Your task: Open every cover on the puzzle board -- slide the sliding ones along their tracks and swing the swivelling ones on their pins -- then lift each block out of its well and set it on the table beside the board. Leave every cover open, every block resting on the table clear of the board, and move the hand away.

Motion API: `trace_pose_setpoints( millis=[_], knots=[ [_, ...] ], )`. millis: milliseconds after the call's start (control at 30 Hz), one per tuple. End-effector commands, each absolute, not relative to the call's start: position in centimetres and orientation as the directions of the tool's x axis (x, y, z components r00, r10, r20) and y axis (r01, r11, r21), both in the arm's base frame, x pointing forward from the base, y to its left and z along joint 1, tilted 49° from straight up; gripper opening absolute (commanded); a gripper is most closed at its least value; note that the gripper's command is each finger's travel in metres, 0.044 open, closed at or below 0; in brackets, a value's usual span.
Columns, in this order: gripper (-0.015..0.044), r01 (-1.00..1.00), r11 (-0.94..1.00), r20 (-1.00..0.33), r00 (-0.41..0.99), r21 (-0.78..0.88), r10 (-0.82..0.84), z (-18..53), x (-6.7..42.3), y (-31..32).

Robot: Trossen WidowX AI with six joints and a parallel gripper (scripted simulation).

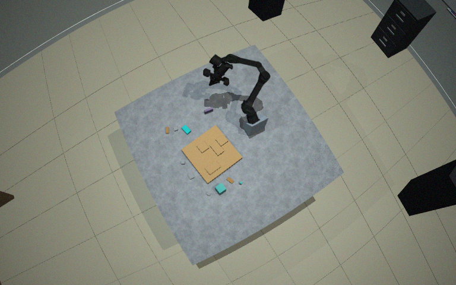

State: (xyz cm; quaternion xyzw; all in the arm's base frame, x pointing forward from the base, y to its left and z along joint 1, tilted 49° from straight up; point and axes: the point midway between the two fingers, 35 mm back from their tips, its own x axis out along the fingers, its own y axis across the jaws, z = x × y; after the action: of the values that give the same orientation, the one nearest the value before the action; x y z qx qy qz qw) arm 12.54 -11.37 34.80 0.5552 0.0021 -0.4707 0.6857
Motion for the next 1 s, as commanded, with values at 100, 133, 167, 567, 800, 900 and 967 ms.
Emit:
trace_pose_setpoints(
  millis=[100,133,167,567,800,900,967],
  knots=[
    [0.0000,0.776,0.012,-0.620,0.513,0.631,-0.593,32.0,16.2,-11.9],
    [0.0000,0.789,0.022,-0.631,0.507,0.614,-0.587,31.7,16.7,-12.0],
    [0.0000,0.802,0.032,-0.642,0.502,0.597,-0.580,31.3,17.1,-12.0],
    [0.0000,0.927,0.236,-0.735,0.376,0.292,-0.564,26.9,22.4,-12.6],
    [0.0000,0.927,0.367,-0.769,0.292,0.080,-0.569,23.7,25.2,-12.4],
    [0.0000,0.907,0.422,-0.778,0.257,-0.012,-0.574,22.3,26.2,-12.2],
    [0.0000,0.887,0.456,-0.782,0.233,-0.073,-0.578,21.3,26.9,-12.0]
  ],
)
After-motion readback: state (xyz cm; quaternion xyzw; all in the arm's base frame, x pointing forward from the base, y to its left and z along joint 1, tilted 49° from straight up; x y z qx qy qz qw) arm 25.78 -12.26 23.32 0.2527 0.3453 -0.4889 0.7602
